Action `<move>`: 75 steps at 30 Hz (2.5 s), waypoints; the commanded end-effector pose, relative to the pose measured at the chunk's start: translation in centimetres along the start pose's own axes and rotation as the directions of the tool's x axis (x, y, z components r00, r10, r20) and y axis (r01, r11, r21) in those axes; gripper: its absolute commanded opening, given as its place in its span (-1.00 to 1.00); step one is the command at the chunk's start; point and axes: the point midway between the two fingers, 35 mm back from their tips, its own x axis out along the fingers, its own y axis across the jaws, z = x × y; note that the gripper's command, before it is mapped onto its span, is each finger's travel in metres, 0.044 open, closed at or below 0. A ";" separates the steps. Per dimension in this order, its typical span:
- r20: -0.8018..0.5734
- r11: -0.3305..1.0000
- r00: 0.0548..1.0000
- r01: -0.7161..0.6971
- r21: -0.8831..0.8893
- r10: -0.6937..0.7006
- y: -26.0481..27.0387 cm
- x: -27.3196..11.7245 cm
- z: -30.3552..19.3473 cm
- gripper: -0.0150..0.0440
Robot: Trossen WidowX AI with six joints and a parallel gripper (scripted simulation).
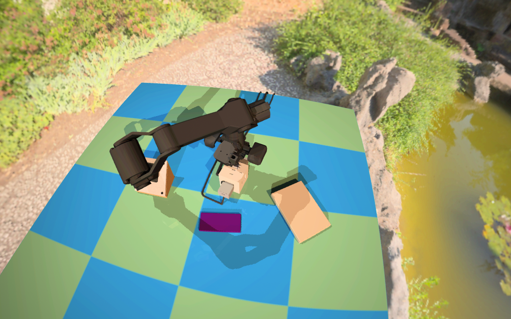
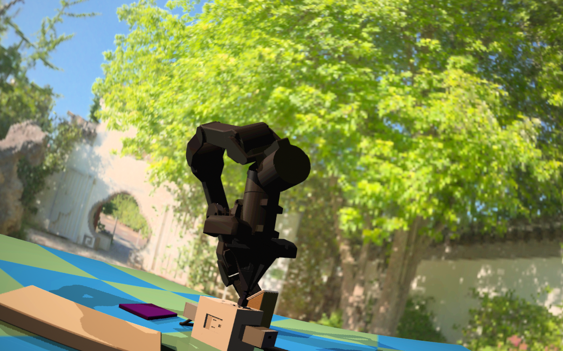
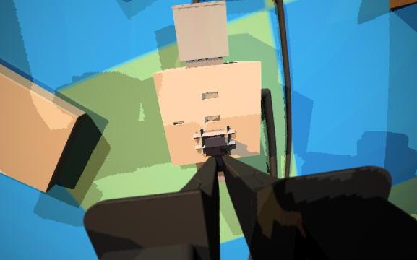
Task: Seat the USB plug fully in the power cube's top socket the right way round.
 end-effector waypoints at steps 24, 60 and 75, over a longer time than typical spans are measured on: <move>0.005 1.000 1.000 -0.002 -0.006 0.002 0.0 0.4 0.1 -0.49; -0.005 1.000 1.000 -0.004 -0.002 0.004 0.0 0.1 -0.2 -0.17; -0.006 1.000 1.000 -0.003 -0.002 0.003 0.0 -0.6 -0.2 -0.17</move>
